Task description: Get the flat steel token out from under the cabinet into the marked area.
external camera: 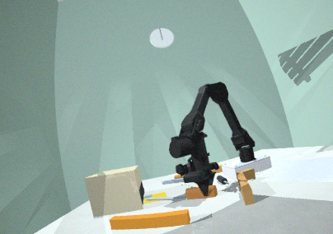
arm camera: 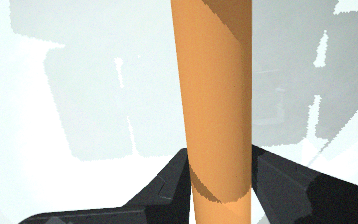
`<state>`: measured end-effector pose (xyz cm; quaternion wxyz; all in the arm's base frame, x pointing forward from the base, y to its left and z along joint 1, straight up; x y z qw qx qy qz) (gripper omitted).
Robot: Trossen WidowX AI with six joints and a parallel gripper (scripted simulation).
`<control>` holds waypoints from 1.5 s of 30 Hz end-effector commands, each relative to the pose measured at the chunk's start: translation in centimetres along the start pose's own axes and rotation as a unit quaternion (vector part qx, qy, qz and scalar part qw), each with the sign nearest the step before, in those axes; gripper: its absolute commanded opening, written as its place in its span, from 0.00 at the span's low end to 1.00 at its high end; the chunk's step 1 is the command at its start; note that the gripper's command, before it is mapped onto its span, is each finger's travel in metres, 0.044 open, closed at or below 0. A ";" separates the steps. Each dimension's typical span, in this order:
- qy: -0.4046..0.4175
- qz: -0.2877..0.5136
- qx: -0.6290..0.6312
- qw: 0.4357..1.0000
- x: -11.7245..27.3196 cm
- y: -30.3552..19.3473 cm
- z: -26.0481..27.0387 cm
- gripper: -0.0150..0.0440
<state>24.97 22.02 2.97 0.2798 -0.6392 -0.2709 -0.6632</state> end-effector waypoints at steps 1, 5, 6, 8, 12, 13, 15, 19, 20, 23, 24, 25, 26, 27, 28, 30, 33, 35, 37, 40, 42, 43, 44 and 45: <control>0.000 0.000 0.000 1.000 0.1 -0.5 -0.1 0.25; -0.001 0.000 0.000 1.000 0.1 -1.0 -0.2 0.25; -0.001 0.000 0.000 1.000 0.1 -1.1 -0.3 0.25; -0.001 0.001 0.000 1.000 0.1 -1.4 -0.3 0.25; -0.001 0.001 0.000 1.000 0.2 -1.9 -0.4 0.25; -0.001 0.001 0.000 1.000 0.2 -2.0 -0.5 0.25; -0.001 0.001 0.000 1.000 0.2 -2.3 -0.5 0.25; -0.001 0.001 0.000 1.000 0.2 -2.8 -0.6 0.25; -0.001 0.001 0.000 1.000 0.2 -2.9 -0.7 0.25; -0.001 0.001 0.000 1.000 0.2 -3.3 -0.8 0.25; -0.001 0.001 0.000 1.000 0.2 -3.4 -0.8 0.25; -0.001 0.001 0.000 1.000 0.2 -3.5 -0.8 0.25; -0.001 0.001 0.000 1.000 0.2 -3.7 -0.9 0.25; -0.001 0.001 0.000 1.000 0.2 -3.8 -0.9 0.25; -0.001 0.001 0.000 1.000 0.2 -3.9 -0.9 0.25; -0.001 0.002 0.000 1.000 0.2 -4.2 -1.0 0.25; -0.001 0.002 0.000 1.000 0.2 -4.5 -1.1 0.25; -0.002 0.002 0.000 1.000 0.3 -4.8 -1.2 0.25; -0.002 0.002 0.000 1.000 0.3 -5.0 -1.2 0.25; -0.002 0.002 0.000 1.000 0.3 -5.4 -1.3 0.25; -0.002 0.002 -0.002 1.000 0.3 -5.5 -1.4 0.25; -0.002 0.002 -0.005 1.000 0.3 -5.5 -1.4 0.25; -0.002 0.002 -0.009 1.000 0.3 -5.5 -1.4 0.25; -0.002 0.002 -0.012 1.000 0.3 -5.6 -1.4 0.25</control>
Point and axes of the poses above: the point midway between the two fingers, 35 mm back from their tips, its own x axis back along the fingers, its own z axis across the jaws, y = z × x, the point moved 3 cm from there along x, back along the fingers, and after that the axes turned 15 degrees about -x, right-handed, at the moved point
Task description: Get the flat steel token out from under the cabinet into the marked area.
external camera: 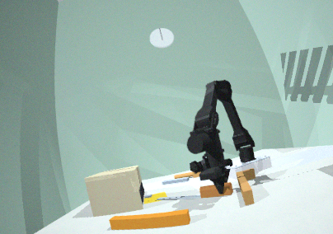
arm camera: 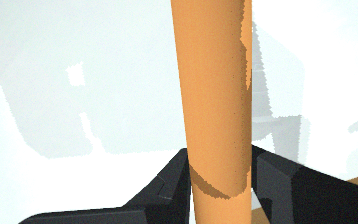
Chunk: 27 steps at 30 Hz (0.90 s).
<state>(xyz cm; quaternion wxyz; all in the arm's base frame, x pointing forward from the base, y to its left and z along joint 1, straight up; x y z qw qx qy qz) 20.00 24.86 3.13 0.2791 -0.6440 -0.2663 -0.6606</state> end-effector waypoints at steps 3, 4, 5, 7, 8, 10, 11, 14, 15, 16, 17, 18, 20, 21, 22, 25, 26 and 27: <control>0.002 -0.002 -0.019 1.000 0.0 -0.1 0.0 0.25; 0.002 -0.002 -0.023 1.000 0.0 -0.1 0.0 0.25; 0.002 -0.002 -0.026 1.000 0.0 -0.1 0.0 0.25; 0.002 -0.002 -0.033 0.999 0.0 -0.1 0.0 0.25; 0.002 -0.002 -0.037 0.999 0.0 -0.1 0.0 0.25; 0.002 -0.002 -0.044 0.999 0.0 -0.2 0.0 0.25; 0.002 -0.002 -0.048 0.999 0.0 -0.2 0.0 0.25; 0.002 -0.002 -0.059 0.998 0.1 -0.2 -0.1 0.25; 0.002 -0.002 -0.062 0.998 0.1 -0.3 -0.1 0.25; 0.002 -0.002 -0.063 0.998 0.1 -0.3 0.0 0.25; 0.002 -0.002 -0.064 0.998 0.1 -0.3 0.1 0.25; 0.002 -0.002 -0.065 0.998 0.1 -0.4 0.2 0.25; 0.002 -0.002 -0.067 0.998 0.1 -0.5 0.3 0.25; 0.002 -0.002 -0.068 0.998 0.1 -0.5 0.4 0.25; 0.002 -0.002 -0.069 0.998 0.1 -0.6 0.5 0.25; 0.002 -0.002 -0.071 0.997 0.1 -0.7 0.7 0.25; 0.003 -0.002 -0.072 0.997 0.1 -0.7 0.8 0.25; 0.003 -0.002 -0.072 0.997 0.1 -0.8 0.9 0.25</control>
Point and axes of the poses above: the point midway between the two fingers, 35 mm back from their tips, its own x axis back along the fingers, its own z axis across the jaws, y = z × x, the point moved 3 cm from there along x, back along the fingers, and after that the axes turned 15 degrees about -x, right-handed, at the moved point
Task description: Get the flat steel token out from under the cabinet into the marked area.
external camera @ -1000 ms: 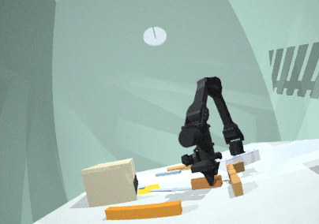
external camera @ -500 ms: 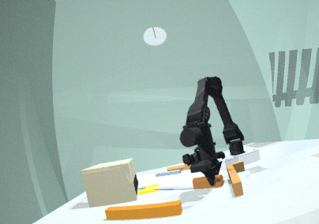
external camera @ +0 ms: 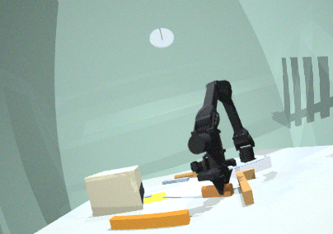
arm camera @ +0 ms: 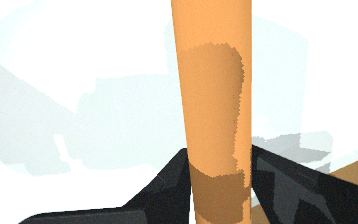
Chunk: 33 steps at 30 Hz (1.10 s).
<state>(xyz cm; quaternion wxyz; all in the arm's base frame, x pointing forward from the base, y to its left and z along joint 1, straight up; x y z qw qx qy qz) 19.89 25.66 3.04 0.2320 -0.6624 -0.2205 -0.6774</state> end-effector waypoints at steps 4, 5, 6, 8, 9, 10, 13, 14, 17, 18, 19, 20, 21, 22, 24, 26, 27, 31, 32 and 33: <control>0.004 0.000 -0.005 1.000 0.2 -0.4 0.7 0.25; 0.004 0.000 -0.005 1.000 0.2 -0.4 0.7 0.25; 0.004 0.000 -0.006 1.000 0.2 -0.5 0.8 0.25; 0.004 0.000 -0.007 1.000 0.2 -0.6 0.9 0.25; 0.004 0.000 -0.008 1.000 0.2 -0.7 1.0 0.25; 0.004 0.000 -0.008 1.000 0.2 -0.7 1.1 0.25; 0.004 0.000 -0.010 1.000 0.2 -0.9 1.3 0.25; 0.004 0.000 -0.011 1.000 0.2 -0.9 1.4 0.25; 0.004 0.000 -0.012 1.000 0.2 -1.1 1.6 0.25; 0.004 0.000 -0.012 1.000 0.2 -1.1 1.6 0.25; 0.004 0.000 -0.013 1.000 0.2 -1.2 1.7 0.25; 0.004 0.000 -0.013 1.000 0.2 -1.2 1.8 0.25; 0.004 0.000 -0.013 1.000 0.2 -1.3 1.8 0.25; 0.004 0.000 -0.014 1.000 0.2 -1.3 1.9 0.25; 0.004 0.000 -0.014 1.000 0.2 -1.4 2.0 0.25; 0.004 0.000 -0.014 1.000 0.2 -1.5 2.2 0.25; 0.004 0.000 -0.015 1.000 0.3 -1.6 2.3 0.25; 0.004 0.000 -0.015 1.000 0.3 -1.8 2.5 0.25; 0.004 0.000 -0.015 1.000 0.3 -1.8 2.6 0.25; 0.005 0.000 -0.015 1.000 0.3 -1.9 2.6 0.25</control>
Point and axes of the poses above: the point midway between the two fingers, 35 mm back from their tips, its own x axis back along the fingers, its own z axis across the jaws, y = z × x, the point moved 3 cm from there along x, back along the fingers, and after that the axes turned 15 degrees about -x, right-handed, at the moved point
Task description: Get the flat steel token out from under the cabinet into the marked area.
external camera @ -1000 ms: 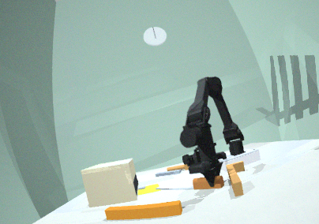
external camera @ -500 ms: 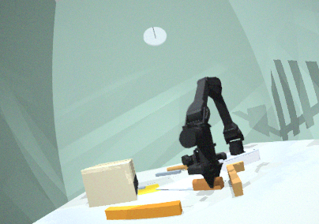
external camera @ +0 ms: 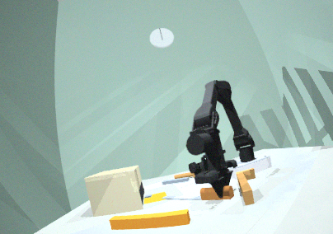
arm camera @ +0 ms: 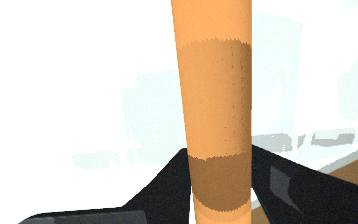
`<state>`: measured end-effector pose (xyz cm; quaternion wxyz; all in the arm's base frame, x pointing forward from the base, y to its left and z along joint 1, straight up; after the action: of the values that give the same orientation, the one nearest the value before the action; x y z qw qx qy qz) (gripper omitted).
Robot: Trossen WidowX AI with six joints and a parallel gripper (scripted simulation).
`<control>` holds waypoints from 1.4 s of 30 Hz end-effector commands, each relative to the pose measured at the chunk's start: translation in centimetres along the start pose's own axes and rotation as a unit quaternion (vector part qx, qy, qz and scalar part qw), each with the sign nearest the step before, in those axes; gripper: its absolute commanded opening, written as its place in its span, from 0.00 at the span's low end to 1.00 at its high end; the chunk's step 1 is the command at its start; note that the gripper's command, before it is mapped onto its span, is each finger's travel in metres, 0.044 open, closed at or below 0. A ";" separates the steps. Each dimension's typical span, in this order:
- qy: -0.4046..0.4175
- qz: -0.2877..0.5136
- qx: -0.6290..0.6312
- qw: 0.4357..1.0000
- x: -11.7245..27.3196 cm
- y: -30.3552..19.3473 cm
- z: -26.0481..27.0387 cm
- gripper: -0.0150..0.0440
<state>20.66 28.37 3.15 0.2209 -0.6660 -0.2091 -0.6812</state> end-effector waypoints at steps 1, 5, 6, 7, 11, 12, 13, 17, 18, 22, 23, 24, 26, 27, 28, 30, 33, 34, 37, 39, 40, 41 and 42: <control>0.004 0.001 0.001 1.000 0.2 -0.3 0.4 0.25; 0.004 0.001 0.000 1.000 0.2 -0.5 0.7 0.25; 0.004 0.001 0.000 1.000 0.2 -0.5 0.7 0.25; 0.004 0.001 0.000 1.000 0.2 -0.6 0.8 0.25; 0.004 0.001 0.000 1.000 0.2 -0.8 1.1 0.25; 0.005 0.001 0.000 1.000 0.2 -0.8 1.1 0.25; 0.005 0.001 0.000 1.000 0.2 -0.9 1.2 0.25; 0.005 0.001 0.000 1.000 0.3 -1.1 1.4 0.25; 0.005 0.001 0.000 1.000 0.3 -1.1 1.5 0.25; 0.005 0.001 0.000 1.000 0.3 -1.3 1.7 0.25; 0.005 0.001 0.000 1.000 0.3 -1.3 1.8 0.25; 0.005 0.001 0.000 1.000 0.3 -1.4 1.9 0.25; 0.005 0.001 0.000 1.000 0.3 -1.5 2.0 0.25; 0.005 0.001 0.000 1.000 0.3 -1.5 2.1 0.25; 0.005 0.001 0.000 1.000 0.3 -1.6 2.1 0.25; 0.005 0.001 0.000 1.000 0.3 -1.7 2.2 0.25; 0.005 0.001 0.000 1.000 0.3 -1.8 2.4 0.25; 0.005 0.001 0.000 1.000 0.3 -1.8 2.5 0.25; 0.005 0.001 0.000 1.000 0.3 -2.0 2.7 0.25; 0.005 0.001 0.000 1.000 0.3 -2.1 2.8 0.25; 0.005 0.001 0.000 1.000 0.3 -2.1 2.9 0.25; 0.005 0.001 0.000 1.000 0.3 -2.2 2.9 0.25; 0.005 0.001 0.000 1.000 0.3 -2.2 3.0 0.25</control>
<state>21.63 31.51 3.32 0.2194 -0.6660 -0.2068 -0.6823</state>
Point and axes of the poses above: the point midway between the two fingers, 35 mm back from their tips, its own x axis back along the fingers, its own z axis across the jaws, y = z × x, the point moved 3 cm from there along x, back along the fingers, and after that the axes turned 15 degrees about -x, right-handed, at the moved point
